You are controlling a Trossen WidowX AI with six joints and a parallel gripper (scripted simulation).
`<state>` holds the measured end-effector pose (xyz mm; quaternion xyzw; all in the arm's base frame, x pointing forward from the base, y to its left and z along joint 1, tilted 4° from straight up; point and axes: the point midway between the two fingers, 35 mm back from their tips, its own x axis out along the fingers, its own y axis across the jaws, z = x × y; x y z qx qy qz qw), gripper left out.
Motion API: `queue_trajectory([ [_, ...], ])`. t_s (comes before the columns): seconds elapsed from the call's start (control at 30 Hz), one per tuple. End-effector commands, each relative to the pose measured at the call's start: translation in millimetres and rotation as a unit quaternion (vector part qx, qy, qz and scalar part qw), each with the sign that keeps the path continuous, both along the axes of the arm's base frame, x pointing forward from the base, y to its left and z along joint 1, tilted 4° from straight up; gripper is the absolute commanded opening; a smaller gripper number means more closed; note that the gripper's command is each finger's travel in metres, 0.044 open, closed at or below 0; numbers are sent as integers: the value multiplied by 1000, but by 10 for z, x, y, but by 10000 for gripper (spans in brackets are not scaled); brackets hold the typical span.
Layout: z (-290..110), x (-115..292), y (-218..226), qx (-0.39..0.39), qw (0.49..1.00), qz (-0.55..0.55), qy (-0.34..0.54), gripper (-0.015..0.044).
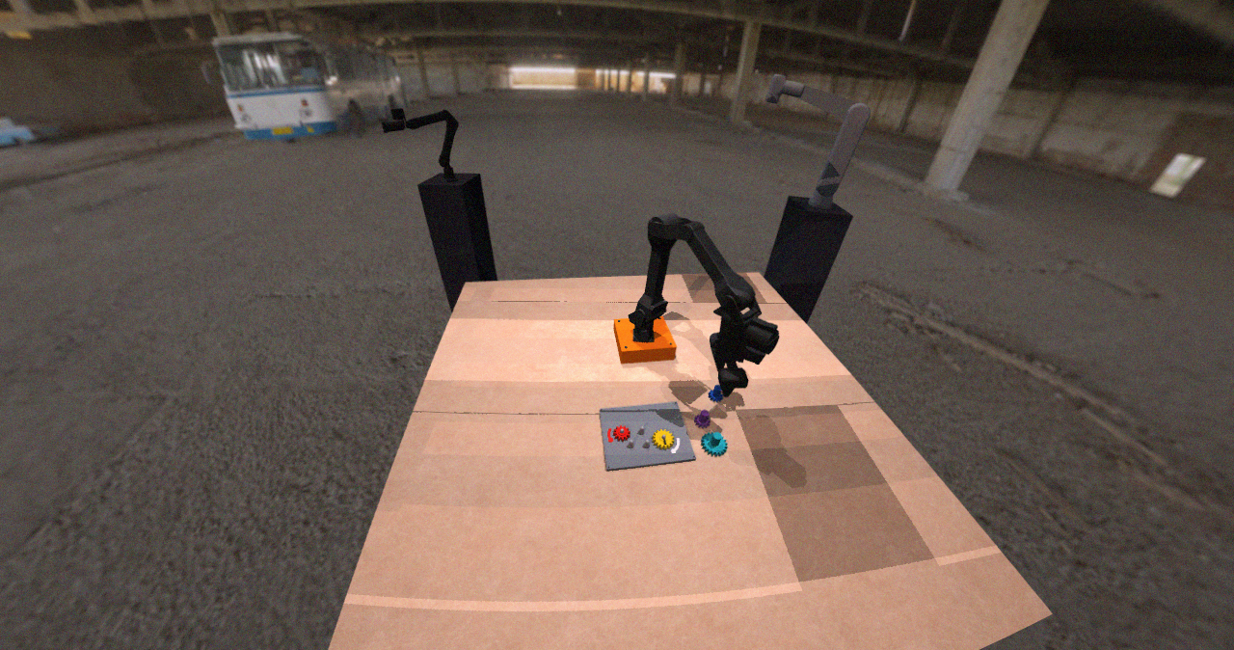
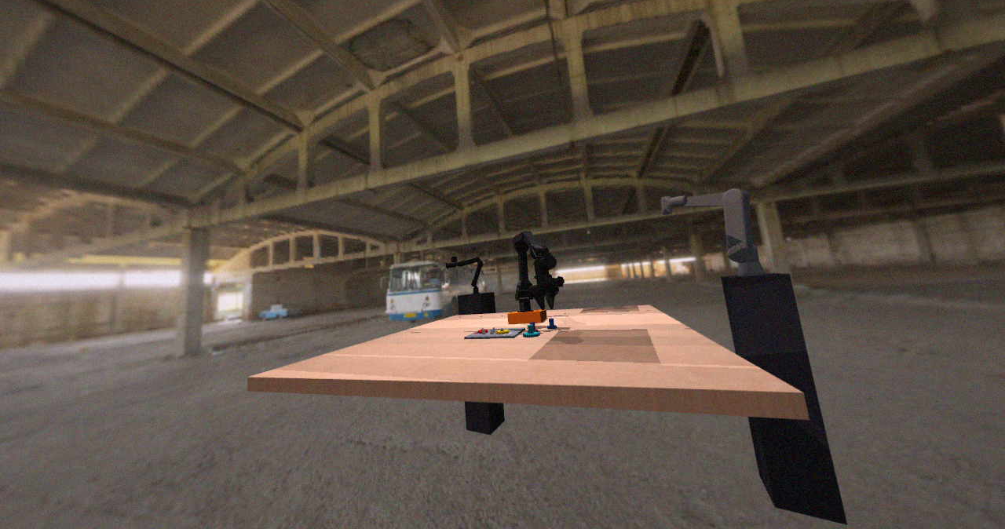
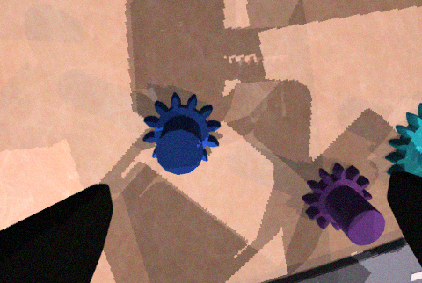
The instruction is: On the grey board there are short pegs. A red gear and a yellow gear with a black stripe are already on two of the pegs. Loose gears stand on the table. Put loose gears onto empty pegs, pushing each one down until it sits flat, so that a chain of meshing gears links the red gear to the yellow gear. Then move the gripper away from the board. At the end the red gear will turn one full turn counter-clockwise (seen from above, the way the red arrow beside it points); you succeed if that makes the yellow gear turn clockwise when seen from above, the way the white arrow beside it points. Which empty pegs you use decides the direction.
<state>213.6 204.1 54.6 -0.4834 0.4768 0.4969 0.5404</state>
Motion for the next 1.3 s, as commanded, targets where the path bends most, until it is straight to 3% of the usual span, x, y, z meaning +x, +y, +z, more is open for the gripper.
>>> queue_trajectory([
  [0.0,-108,-232,30,-43,996,62,45,440],
  [0.37,-109,-218,41,-43,996,62,45,440],
  [1.27,-529,-233,39,-43,996,62,45,440],
])
